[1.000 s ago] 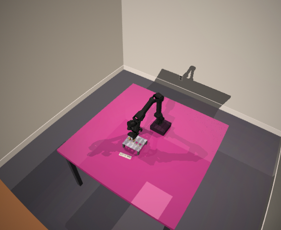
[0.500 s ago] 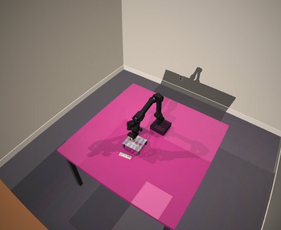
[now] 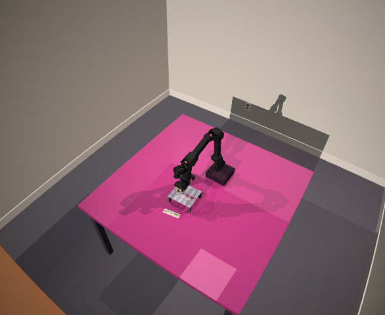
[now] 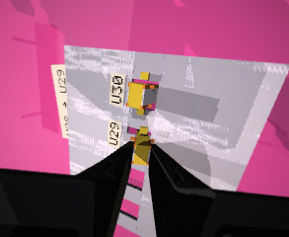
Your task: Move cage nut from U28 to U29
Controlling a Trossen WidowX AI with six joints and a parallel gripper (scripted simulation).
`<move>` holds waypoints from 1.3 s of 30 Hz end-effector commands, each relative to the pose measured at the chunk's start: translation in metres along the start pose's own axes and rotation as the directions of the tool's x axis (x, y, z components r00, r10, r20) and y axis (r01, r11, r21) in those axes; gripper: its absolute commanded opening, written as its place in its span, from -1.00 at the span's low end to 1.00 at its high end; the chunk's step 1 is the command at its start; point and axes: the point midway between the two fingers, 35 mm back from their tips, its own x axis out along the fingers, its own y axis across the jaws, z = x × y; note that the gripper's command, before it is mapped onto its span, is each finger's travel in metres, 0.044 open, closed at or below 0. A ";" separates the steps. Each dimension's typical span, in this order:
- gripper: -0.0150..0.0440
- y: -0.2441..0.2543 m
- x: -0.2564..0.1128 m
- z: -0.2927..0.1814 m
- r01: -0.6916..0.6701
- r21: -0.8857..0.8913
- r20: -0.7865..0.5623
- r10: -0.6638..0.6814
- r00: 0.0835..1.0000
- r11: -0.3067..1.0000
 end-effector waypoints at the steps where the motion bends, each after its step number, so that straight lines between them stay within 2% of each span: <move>1: -0.37 0.001 0.000 0.001 0.006 -0.002 0.003 -0.006 1.000 1.000; 39: -0.37 0.004 0.000 0.001 0.064 -0.001 0.003 -0.064 0.998 0.998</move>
